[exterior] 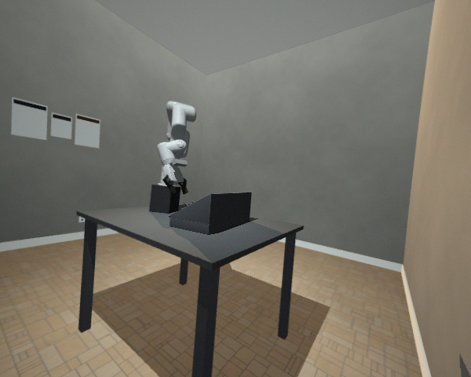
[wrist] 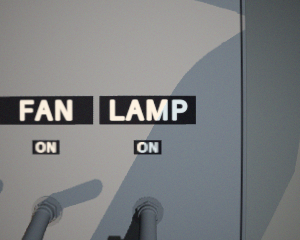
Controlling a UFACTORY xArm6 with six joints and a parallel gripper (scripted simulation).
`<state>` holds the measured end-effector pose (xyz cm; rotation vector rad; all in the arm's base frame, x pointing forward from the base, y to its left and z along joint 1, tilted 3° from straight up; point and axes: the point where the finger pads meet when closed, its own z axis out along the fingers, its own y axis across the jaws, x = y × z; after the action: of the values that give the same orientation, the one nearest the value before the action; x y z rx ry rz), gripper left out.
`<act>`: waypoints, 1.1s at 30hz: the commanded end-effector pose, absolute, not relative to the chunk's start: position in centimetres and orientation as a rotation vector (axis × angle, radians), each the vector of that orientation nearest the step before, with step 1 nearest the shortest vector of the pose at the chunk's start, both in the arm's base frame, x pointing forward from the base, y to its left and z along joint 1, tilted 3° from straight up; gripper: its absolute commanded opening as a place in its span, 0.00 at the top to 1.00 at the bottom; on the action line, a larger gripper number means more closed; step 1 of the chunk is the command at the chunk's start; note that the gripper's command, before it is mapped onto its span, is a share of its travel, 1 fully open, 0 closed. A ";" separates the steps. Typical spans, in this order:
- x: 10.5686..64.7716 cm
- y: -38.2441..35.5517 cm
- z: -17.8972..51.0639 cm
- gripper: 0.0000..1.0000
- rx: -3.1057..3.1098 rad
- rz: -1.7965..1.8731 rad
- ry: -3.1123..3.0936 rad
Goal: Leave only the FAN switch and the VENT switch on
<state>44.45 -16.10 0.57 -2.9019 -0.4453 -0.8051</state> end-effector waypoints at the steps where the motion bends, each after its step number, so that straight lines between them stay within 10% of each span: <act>1: 44.6 -16.2 0.7 0.00 -2.903 -0.810 -0.446; 15: 44.6 -16.2 0.7 0.00 -2.903 -0.810 -0.446; 16: 44.6 -16.2 0.7 1.00 -2.903 -0.810 -0.446; 33: 42.5 -16.9 4.3 1.00 -2.903 -0.810 -0.446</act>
<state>43.16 -16.56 2.81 -2.9027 -0.4451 -0.8082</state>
